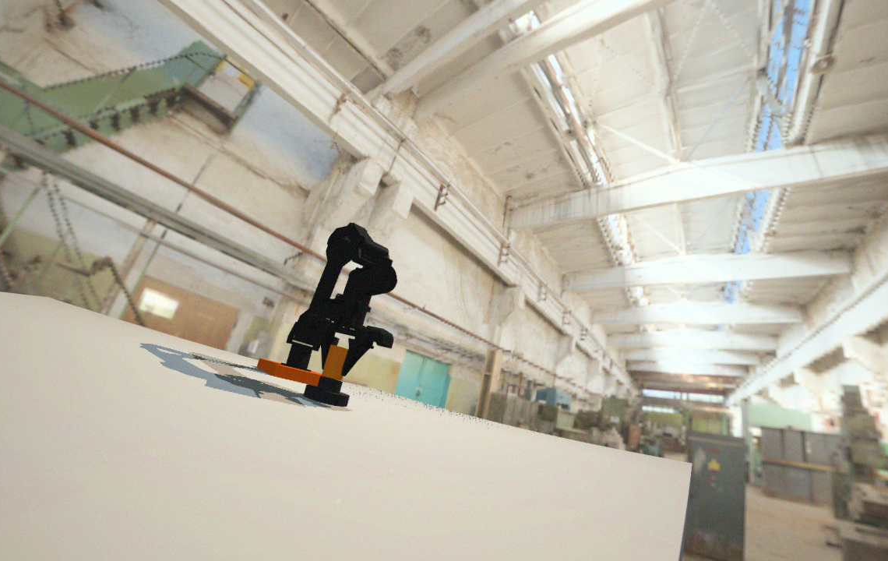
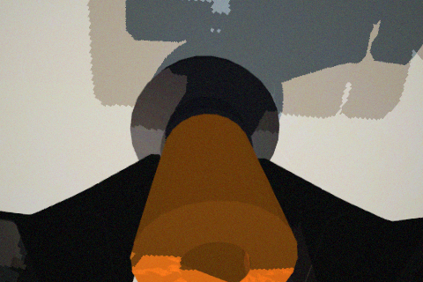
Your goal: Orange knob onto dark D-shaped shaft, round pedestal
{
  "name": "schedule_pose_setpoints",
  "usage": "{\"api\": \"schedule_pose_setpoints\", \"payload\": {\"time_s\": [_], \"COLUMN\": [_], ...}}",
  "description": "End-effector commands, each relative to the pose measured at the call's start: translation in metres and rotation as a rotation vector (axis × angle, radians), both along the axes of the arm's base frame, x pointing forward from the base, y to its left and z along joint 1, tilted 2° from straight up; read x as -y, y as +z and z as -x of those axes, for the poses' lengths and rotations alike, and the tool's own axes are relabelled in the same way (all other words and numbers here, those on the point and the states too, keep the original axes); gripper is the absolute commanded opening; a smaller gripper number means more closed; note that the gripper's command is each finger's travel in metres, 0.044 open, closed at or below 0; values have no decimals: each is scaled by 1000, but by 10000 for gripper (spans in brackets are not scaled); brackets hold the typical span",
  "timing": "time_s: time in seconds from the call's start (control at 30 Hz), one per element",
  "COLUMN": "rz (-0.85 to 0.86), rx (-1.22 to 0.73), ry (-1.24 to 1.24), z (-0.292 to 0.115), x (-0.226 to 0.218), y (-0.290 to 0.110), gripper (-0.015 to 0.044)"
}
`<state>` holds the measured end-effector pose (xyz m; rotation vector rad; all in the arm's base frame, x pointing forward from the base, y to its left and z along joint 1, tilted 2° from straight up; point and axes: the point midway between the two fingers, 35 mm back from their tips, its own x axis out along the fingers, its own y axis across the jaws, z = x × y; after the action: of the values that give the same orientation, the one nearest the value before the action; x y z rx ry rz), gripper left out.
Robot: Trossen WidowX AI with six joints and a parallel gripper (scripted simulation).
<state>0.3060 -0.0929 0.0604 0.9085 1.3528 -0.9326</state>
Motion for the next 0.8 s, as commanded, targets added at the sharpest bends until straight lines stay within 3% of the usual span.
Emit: {"api": "schedule_pose_setpoints", "payload": {"time_s": [0.0,0.23,0.77], "rz": [3,0,0], "rx": [2,0,0], "ry": [-3,0,0], "z": [0,0,0], "x": [1,0,0], "y": [-3,-1,-1], "gripper": [0,0,420]}}
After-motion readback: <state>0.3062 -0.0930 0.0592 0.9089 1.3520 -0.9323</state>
